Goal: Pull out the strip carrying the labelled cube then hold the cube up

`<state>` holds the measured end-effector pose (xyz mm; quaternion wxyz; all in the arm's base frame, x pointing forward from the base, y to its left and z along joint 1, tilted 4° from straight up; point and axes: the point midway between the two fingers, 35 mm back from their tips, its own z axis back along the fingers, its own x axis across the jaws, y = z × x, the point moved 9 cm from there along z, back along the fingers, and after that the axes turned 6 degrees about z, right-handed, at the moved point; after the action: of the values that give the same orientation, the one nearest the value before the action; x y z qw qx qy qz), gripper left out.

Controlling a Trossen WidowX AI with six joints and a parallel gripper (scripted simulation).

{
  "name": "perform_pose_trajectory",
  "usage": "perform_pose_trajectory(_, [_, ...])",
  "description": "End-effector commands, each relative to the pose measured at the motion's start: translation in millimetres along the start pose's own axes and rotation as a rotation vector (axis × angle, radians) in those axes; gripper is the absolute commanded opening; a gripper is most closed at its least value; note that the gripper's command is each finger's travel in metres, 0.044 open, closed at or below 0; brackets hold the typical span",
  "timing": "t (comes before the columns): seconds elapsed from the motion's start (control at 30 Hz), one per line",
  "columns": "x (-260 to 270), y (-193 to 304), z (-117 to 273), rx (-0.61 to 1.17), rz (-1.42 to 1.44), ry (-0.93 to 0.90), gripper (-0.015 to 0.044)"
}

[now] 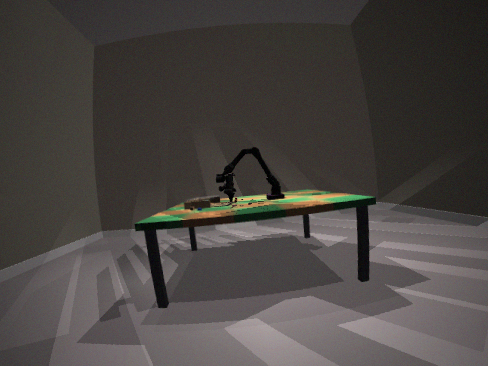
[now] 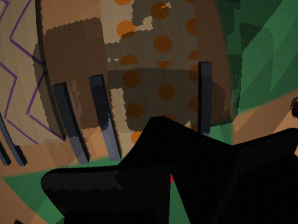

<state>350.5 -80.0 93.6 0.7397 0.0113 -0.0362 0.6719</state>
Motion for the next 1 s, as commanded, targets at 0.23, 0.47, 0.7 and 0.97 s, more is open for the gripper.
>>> perform_pose_trajectory(0.23, [1,21,-7,0.026,0.003,0.002,0.0000])
perform_pose_trajectory(0.47, [2,31,-7,0.027,0.003,0.002,0.0000])
perform_pose_trajectory(0.7, [3,42,-7,0.028,0.003,0.002,0.0000])
perform_pose_trajectory(0.97, [3,54,-7,0.029,0.003,0.001,0.0000])
